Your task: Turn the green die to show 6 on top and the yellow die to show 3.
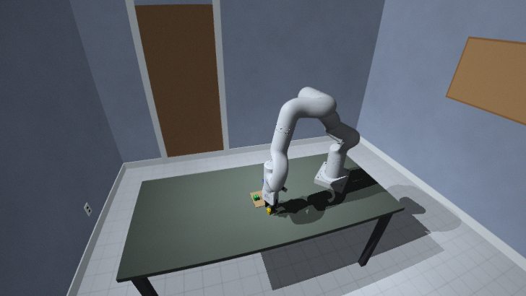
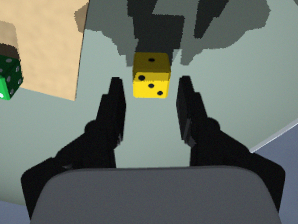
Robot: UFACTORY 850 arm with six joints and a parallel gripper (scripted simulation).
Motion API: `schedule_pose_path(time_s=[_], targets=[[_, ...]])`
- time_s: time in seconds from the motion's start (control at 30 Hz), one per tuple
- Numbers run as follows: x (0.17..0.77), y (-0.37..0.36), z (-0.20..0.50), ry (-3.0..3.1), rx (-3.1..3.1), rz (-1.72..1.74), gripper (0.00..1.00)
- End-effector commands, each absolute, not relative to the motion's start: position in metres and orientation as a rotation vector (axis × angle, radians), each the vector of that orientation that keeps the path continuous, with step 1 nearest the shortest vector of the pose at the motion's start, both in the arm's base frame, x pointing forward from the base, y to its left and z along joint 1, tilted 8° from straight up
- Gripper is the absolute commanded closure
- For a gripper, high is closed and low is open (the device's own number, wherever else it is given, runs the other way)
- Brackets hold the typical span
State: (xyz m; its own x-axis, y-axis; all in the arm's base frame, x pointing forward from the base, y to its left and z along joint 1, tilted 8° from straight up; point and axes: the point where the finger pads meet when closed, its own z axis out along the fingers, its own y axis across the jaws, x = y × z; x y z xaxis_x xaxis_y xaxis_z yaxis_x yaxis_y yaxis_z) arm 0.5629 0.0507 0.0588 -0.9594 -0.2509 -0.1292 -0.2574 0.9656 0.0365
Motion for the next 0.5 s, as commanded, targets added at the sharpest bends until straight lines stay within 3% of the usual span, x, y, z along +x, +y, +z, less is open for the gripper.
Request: schedule_pose_path(time_s=[0.0,0.47], targets=[[0.5638,0.0507,0.0596,2.99,-0.388,0.08,0.53],[0.564,0.0509,0.0575,2.99,-0.388,0.08,0.53]])
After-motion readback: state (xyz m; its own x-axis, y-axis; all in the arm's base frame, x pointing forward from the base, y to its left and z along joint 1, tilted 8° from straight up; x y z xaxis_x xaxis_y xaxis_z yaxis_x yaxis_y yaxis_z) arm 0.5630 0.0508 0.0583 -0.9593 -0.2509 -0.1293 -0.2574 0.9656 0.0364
